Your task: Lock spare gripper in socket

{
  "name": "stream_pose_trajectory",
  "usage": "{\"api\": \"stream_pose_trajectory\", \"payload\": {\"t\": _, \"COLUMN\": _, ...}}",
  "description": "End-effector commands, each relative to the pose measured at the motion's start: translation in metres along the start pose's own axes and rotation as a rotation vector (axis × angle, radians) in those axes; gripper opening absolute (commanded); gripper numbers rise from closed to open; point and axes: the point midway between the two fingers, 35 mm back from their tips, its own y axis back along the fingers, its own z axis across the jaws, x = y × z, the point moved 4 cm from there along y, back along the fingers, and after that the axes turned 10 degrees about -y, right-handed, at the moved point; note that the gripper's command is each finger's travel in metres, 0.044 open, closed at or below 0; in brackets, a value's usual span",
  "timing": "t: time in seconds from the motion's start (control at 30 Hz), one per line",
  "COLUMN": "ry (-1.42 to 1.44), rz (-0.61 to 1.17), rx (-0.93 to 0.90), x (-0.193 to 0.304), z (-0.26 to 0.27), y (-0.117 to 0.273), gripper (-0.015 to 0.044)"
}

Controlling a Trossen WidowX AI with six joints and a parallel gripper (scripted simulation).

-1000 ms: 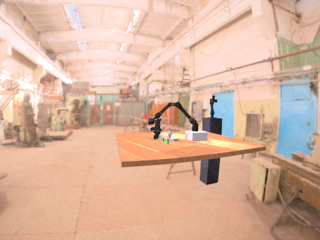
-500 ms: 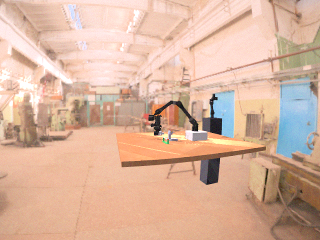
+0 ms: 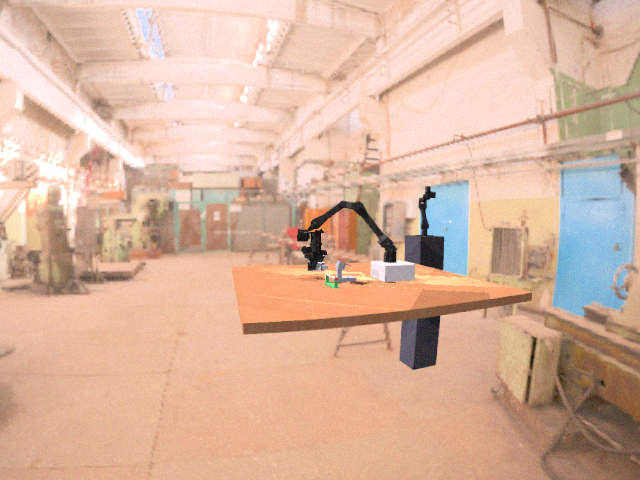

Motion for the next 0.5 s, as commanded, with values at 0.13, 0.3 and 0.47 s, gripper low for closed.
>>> {"api": "stream_pose_trajectory", "payload": {"t": 0.13, "ry": -0.191, "rz": -0.004, "rx": -0.003, "x": 0.0017, "z": -0.0007, "y": 0.0025, "gripper": 0.0000}}
{"api": "stream_pose_trajectory", "payload": {"t": 0.3, "ry": -0.315, "rz": -0.004, "rx": -0.004, "x": 0.0029, "z": -0.0012, "y": 0.0027, "gripper": 0.0000}}
{"api": "stream_pose_trajectory", "payload": {"t": 0.47, "ry": -0.438, "rz": -0.004, "rx": -0.004, "x": 0.0040, "z": -0.0018, "y": 0.0030, "gripper": 0.0000}}
